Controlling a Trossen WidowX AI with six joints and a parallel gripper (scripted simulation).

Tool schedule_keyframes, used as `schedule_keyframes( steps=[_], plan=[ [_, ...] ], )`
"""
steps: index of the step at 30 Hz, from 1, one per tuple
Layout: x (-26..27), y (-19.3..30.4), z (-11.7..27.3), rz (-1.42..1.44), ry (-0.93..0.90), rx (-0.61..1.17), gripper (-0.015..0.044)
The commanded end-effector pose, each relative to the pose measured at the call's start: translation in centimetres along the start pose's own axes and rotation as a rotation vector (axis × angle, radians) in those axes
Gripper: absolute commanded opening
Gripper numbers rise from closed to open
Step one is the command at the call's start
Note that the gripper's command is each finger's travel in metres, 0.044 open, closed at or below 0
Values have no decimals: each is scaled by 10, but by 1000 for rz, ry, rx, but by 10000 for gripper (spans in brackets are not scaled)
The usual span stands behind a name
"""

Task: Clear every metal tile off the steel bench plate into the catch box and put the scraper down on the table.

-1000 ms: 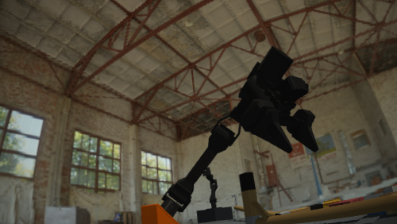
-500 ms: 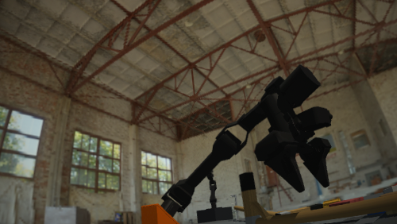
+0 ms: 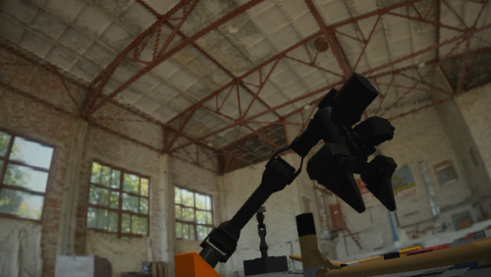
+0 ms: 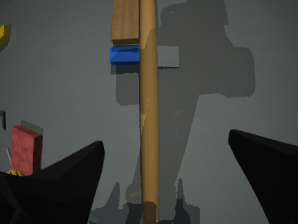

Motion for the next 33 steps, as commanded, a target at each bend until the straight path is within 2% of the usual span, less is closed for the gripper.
schedule_keyframes(
  steps=[1, 33],
  plan=[
    [0, 3, 10, -3, -4, -14, 440],
    [3, 54, 83, -29, -32, -132, 440]
  ],
)
Point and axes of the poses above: the point midway between the two fingers, 35 mm back from their tips, its own z axis back along the fingers, its own x axis across the jaws, y = z × x, the point moved 1 cm from there along z, back along the fingers, and after that the axes turned 15 degrees about -z, right-handed, at the moved point
